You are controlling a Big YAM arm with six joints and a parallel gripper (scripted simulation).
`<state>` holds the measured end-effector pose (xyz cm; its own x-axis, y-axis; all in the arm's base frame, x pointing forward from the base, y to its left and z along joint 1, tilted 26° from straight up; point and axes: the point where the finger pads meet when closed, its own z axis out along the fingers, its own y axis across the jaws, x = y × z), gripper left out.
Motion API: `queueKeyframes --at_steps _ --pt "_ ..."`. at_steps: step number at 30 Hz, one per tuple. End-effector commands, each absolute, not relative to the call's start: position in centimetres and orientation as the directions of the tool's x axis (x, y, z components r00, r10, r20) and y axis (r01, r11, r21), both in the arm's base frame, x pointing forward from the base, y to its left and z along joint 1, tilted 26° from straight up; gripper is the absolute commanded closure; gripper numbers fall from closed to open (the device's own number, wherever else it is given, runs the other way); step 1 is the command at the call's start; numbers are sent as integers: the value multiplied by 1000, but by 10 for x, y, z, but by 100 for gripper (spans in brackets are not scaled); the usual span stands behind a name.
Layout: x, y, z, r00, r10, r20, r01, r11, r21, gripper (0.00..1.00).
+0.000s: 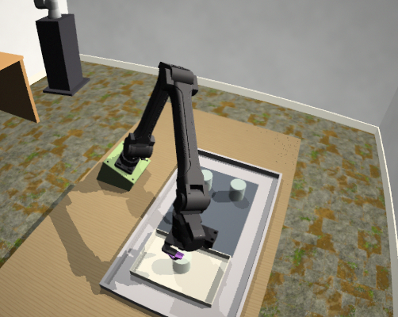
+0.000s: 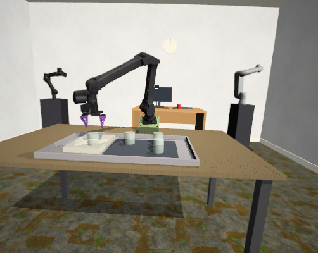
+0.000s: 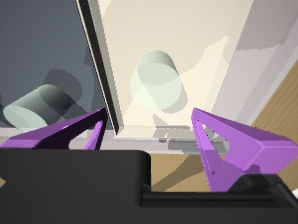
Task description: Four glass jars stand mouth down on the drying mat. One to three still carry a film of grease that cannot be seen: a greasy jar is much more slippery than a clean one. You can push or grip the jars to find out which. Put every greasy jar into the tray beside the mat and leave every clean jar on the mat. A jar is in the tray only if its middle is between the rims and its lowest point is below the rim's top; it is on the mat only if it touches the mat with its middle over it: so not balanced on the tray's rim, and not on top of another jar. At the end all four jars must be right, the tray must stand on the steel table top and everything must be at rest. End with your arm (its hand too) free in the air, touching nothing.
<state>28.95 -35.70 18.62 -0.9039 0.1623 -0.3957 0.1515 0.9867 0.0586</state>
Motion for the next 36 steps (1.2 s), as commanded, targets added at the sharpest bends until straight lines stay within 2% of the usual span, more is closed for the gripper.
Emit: queueKeyframes --at_steps 1,36 --pt "292 -371 215 -889 141 -435 150 989 14 0" --pt "290 -378 229 -889 141 -435 150 989 14 0"
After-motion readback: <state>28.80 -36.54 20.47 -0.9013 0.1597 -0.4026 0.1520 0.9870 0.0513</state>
